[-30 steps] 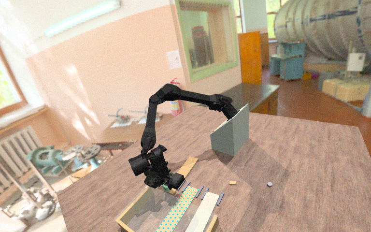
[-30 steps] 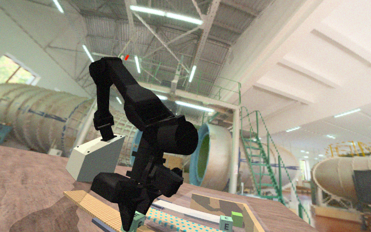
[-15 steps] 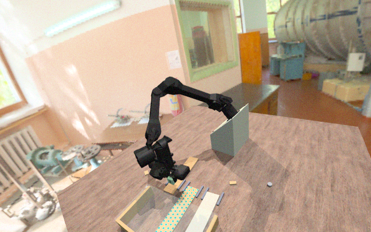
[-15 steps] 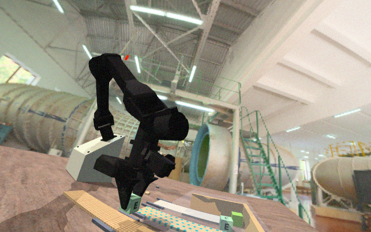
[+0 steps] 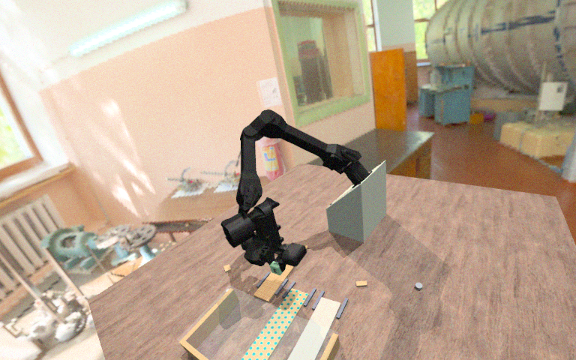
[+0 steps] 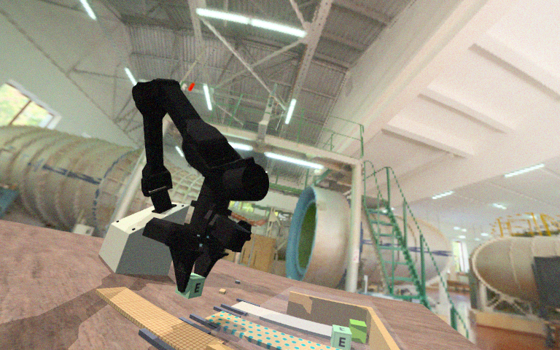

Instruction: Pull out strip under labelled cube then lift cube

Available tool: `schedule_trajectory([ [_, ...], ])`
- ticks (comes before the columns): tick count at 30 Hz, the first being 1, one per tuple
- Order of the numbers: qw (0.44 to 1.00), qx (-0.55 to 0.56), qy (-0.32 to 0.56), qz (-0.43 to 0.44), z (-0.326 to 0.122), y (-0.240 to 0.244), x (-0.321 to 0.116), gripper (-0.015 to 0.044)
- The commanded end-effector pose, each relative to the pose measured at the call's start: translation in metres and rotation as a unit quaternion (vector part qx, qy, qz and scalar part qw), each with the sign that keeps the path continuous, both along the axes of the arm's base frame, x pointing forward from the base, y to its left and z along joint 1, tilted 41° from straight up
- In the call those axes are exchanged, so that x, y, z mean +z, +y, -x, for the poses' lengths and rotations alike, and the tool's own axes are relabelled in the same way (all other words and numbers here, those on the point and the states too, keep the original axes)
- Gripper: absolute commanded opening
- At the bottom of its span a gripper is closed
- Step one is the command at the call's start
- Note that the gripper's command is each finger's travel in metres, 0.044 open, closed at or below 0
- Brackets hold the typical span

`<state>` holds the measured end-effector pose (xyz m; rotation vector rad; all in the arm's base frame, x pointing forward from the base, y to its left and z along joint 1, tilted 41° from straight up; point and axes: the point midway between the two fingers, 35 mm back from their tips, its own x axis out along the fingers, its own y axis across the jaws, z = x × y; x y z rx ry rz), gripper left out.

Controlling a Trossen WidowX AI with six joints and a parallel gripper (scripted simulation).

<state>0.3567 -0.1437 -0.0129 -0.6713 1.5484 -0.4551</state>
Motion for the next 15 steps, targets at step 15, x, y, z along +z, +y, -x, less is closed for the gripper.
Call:
schedule_trajectory([
  [15,1.0,-0.001,0.002,0.002,0.063,0.014,-0.012,0.0],
])
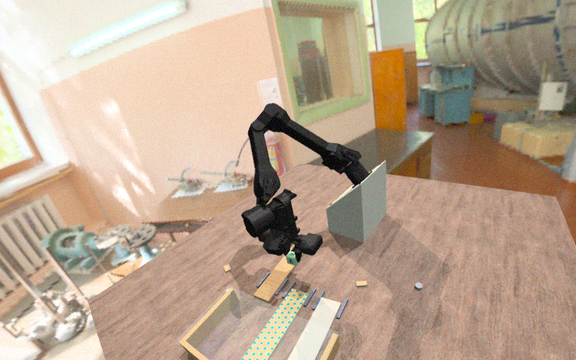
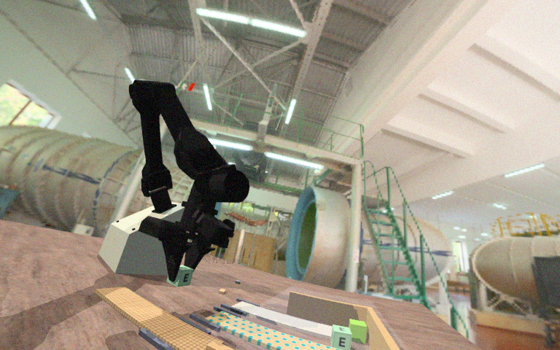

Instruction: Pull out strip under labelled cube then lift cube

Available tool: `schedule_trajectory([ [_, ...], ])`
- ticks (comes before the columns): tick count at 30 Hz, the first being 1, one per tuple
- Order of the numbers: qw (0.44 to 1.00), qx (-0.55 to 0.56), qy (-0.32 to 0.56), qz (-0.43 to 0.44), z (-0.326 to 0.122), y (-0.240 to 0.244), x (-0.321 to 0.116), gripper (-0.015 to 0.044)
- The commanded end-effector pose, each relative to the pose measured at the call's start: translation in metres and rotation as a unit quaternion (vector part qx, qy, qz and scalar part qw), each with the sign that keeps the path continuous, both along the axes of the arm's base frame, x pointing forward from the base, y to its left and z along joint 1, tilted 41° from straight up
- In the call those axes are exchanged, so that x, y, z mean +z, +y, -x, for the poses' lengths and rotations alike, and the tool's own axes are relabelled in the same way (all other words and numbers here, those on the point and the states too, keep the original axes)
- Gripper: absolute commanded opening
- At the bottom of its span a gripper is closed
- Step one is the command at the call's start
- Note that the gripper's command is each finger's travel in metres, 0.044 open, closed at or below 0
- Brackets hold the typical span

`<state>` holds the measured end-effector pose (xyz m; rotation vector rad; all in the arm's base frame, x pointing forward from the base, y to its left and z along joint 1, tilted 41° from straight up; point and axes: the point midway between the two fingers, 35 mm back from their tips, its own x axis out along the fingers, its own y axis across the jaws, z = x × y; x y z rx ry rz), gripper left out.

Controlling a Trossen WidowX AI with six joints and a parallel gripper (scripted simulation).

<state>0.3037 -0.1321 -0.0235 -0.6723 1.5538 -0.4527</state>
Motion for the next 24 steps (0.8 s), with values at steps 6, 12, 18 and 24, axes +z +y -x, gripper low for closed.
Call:
schedule_trajectory([
  [6,1.0,-0.001,-0.001,0.002,0.012,0.012,0.009,0.0],
  [12,1.0,-0.001,-0.001,0.002,0.012,0.026,0.026,0.0],
  [18,1.0,-0.001,-0.001,0.002,0.012,0.026,0.026,0.0],
  [24,1.0,-0.001,-0.001,0.002,0.012,0.026,0.026,0.0],
])
